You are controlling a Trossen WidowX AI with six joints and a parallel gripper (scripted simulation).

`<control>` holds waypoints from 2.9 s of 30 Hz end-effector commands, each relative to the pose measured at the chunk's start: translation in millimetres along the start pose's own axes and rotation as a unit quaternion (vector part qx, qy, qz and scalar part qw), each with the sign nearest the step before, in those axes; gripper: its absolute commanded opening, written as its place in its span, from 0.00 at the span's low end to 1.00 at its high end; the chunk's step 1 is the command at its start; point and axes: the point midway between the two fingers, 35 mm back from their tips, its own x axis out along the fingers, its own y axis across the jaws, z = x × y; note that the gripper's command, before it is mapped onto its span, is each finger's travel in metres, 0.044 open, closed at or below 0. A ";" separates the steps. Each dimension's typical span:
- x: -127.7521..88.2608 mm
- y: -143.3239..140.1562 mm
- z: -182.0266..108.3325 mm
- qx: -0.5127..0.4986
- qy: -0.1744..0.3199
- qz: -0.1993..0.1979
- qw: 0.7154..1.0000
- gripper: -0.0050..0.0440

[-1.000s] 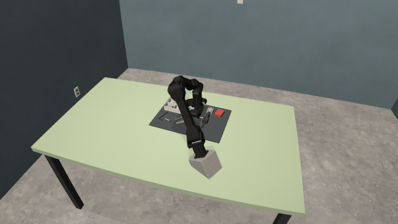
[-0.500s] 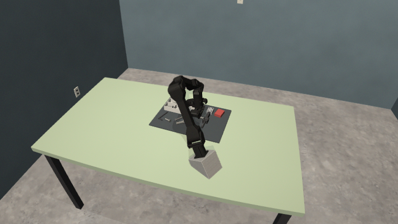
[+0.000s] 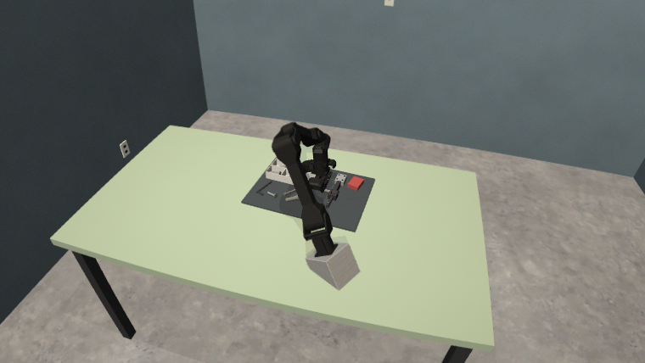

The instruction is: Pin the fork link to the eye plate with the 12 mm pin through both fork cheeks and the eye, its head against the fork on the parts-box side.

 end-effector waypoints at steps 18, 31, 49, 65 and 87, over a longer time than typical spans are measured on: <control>-4.1 -2.7 -2.1 -0.001 0.001 -0.008 1.000 0.00; -3.7 -2.4 -3.1 -0.002 0.003 -0.008 1.000 0.00; -1.3 -1.4 -9.9 -0.006 0.009 -0.007 1.000 0.00; -2.2 -2.4 -9.9 -0.007 0.008 -0.009 1.000 0.00; -2.2 -2.4 -9.9 -0.007 0.008 -0.009 1.000 0.00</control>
